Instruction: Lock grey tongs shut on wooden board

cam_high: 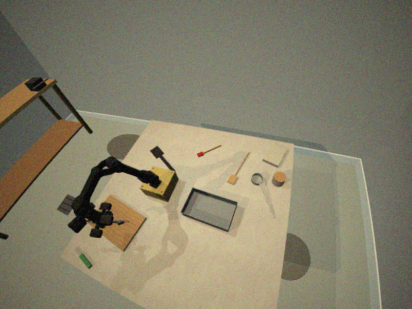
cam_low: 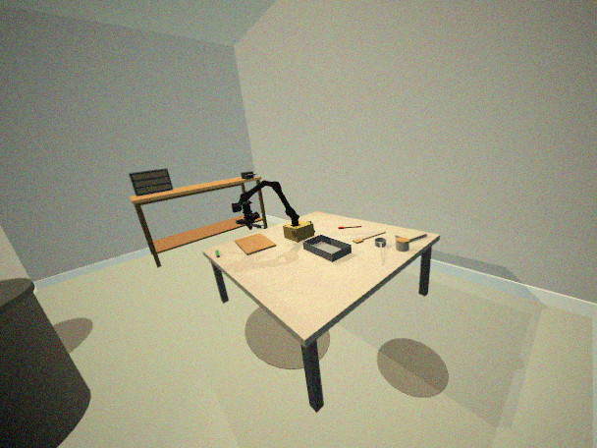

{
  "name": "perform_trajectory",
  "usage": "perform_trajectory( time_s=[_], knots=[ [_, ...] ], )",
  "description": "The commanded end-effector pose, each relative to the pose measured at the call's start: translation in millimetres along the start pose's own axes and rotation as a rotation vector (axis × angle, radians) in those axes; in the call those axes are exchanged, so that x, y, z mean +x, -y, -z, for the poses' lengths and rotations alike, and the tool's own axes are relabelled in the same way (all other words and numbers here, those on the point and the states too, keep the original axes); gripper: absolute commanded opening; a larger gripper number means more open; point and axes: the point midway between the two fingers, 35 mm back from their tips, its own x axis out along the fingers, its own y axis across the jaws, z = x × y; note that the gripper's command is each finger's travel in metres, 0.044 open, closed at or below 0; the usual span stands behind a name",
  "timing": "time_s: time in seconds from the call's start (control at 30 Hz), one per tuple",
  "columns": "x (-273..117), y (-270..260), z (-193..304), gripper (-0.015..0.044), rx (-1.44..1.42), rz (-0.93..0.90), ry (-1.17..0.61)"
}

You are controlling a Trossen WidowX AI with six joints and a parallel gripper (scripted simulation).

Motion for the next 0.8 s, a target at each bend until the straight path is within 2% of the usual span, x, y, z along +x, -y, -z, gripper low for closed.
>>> perform_trajectory(
  time_s=[0.0, 0.37, 0.6, 0.77],
  knots=[
    [-2.0, -15.0, 18.1, -0.0150, 0.043, 0.000, -0.009],
    [-2.0, -59.9, 63.1, -0.0150, 0.171, -0.007, -0.017],
    [-1.6, -62.6, 65.5, -0.0150, 0.177, -0.009, -0.021],
    [5.5, -61.1, 65.1, -0.0150, 0.164, -0.039, -0.103]
  ],
)
